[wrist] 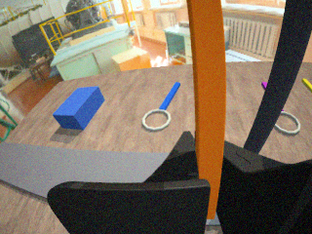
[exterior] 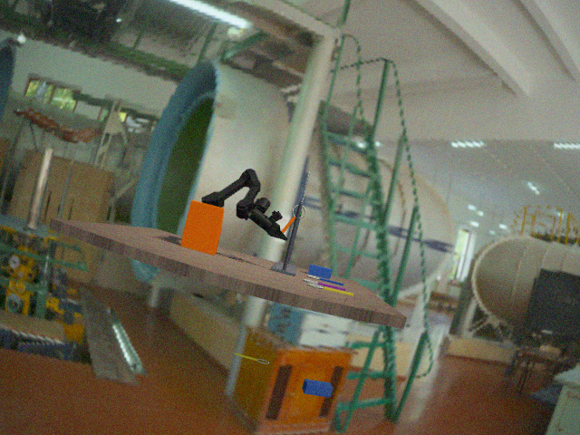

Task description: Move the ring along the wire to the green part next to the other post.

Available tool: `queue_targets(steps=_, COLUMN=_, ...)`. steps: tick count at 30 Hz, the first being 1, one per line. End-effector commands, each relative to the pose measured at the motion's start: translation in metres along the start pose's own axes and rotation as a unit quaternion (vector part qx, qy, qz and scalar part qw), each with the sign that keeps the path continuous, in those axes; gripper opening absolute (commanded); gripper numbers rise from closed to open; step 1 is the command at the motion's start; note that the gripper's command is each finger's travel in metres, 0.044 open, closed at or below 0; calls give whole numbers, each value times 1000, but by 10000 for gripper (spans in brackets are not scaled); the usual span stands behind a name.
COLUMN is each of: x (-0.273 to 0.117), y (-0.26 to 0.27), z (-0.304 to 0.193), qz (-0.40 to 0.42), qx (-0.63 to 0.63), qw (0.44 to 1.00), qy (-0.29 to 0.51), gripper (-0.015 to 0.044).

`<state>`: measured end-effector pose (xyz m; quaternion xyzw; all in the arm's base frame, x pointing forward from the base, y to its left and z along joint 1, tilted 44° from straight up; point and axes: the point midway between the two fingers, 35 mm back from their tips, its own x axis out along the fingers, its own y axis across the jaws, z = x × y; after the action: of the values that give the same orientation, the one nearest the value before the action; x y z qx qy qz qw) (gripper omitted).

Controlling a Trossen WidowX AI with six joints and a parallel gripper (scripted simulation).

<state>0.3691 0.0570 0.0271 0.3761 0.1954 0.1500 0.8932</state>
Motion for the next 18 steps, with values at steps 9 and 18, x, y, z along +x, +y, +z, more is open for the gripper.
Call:
queue_targets(steps=9, x=0, y=-1, z=-1, qz=-2, qx=3, qw=1000, qy=1, gripper=-150)
queue_targets(steps=18, x=0, y=-1, z=-1, qz=-1, qx=0, qw=1000, qy=0, gripper=7)
